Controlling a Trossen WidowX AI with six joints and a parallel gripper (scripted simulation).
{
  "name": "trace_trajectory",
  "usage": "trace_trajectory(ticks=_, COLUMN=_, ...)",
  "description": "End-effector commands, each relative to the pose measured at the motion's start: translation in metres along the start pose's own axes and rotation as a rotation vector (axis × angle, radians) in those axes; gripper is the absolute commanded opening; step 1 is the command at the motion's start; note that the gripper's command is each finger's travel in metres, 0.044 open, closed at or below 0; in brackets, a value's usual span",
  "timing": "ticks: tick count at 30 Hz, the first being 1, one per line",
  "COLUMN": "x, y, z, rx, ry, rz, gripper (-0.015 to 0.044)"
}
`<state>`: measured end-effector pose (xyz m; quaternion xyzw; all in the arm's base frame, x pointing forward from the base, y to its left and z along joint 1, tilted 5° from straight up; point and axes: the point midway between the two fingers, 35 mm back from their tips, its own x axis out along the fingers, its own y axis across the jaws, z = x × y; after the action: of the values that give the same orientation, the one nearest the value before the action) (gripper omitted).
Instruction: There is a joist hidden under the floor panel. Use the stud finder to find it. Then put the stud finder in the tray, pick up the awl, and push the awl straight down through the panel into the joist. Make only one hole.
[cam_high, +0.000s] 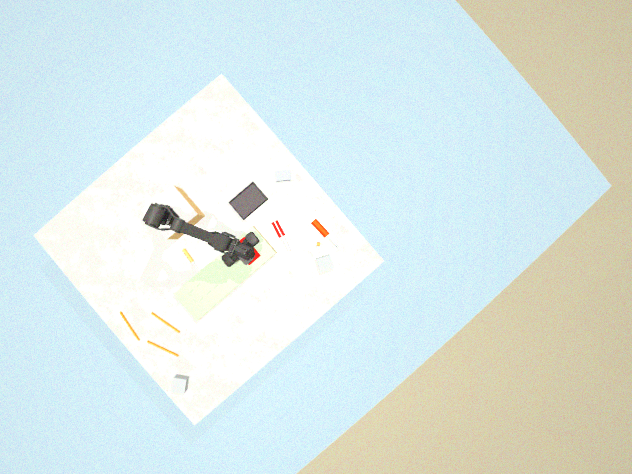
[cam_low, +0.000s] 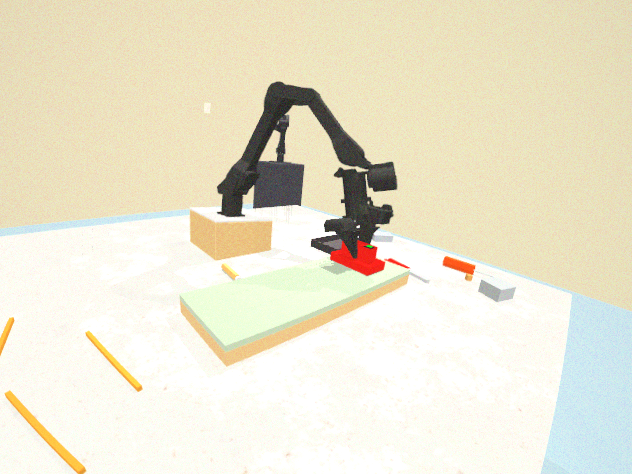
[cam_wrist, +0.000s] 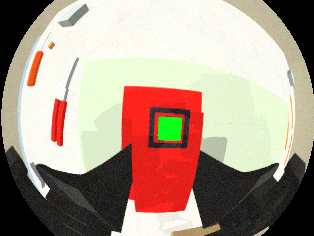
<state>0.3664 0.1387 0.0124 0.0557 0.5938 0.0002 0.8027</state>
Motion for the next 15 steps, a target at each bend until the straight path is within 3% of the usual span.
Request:
trace_trajectory(ticks=1, x=0.0, y=0.014, z=0.001, rx=-0.004, ry=0.0, rz=0.01, gripper=0.0)
trace_trajectory(ticks=15, x=-0.001, y=0.041, z=0.0, rx=-0.003, ry=0.0, rz=0.012, gripper=0.0)
